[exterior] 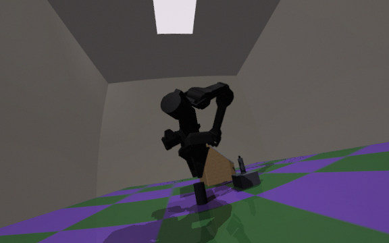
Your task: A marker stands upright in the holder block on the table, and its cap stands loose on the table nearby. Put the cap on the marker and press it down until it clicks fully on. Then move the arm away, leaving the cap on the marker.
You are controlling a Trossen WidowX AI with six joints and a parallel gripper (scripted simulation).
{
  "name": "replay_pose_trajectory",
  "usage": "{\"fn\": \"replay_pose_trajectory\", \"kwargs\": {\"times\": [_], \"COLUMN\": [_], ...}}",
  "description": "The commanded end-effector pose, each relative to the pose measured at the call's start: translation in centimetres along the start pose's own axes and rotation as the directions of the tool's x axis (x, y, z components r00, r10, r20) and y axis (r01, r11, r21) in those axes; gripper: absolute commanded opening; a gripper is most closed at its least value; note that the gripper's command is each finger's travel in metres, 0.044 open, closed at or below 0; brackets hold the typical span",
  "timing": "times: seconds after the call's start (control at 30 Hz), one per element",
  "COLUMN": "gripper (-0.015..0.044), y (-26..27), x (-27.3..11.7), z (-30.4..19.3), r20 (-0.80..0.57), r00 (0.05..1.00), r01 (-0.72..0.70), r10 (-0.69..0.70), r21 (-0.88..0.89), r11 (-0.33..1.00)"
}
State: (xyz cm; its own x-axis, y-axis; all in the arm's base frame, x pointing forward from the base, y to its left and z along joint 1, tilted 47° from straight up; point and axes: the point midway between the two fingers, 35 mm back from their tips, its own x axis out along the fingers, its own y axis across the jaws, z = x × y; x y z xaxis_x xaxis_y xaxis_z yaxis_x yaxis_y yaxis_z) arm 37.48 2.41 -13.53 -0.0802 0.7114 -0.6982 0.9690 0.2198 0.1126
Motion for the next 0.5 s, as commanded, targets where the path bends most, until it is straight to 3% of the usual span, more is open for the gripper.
{"fn": "replay_pose_trajectory", "kwargs": {"times": [0.0,0.47], "gripper": [0.0249,0.0249], "y": [-0.2,-0.2], "x": [1.0,3.3], "z": [-0.2,-0.2], "r20": [-0.008,-0.009], "r00": [1.000,1.000], "r01": [0.008,0.008], "r10": [-0.008,-0.008], "r21": [0.006,0.007], "r11": [1.000,1.000]}}
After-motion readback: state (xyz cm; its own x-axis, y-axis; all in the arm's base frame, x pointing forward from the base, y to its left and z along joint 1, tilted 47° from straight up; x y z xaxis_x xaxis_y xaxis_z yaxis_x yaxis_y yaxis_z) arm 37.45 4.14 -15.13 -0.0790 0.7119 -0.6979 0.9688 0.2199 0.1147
